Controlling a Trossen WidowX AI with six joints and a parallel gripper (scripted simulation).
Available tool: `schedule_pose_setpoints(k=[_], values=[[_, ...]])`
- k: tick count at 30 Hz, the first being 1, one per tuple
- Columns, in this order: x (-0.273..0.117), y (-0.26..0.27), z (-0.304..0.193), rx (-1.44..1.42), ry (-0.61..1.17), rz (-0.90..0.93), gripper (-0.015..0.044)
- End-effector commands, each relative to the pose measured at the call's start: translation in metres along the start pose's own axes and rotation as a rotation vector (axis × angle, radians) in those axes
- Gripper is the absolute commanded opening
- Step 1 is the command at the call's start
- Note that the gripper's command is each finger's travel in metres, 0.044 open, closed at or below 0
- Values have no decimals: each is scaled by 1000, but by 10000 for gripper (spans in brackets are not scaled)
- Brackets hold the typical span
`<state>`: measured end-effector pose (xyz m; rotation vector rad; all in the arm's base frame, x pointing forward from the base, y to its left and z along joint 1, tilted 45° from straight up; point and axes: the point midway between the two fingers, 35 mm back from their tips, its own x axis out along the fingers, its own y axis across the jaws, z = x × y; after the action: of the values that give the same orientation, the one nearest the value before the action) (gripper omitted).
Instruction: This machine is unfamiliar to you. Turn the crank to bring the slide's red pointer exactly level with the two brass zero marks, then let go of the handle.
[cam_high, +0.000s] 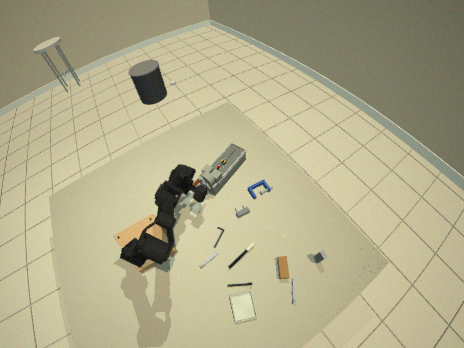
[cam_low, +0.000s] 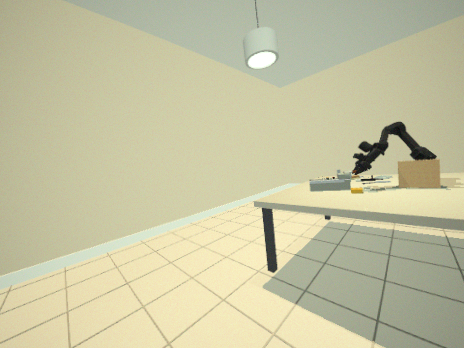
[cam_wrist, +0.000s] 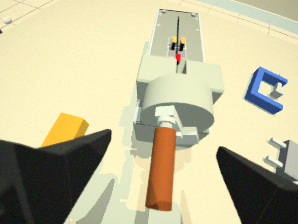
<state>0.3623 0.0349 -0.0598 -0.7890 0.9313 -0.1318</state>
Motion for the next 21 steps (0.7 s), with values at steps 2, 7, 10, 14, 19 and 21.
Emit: schedule_pose_setpoints(k=[2,7,10,14,19,21], values=[[5,1,-8,-8,4,6,440],[5,1,-9,-9,4,6,361],[5,1,-9,-9,4,6,282],[5,1,-9,-9,4,6,177],[5,1,-9,-9,4,6,46],[5,1,-9,-9,4,6,0]])
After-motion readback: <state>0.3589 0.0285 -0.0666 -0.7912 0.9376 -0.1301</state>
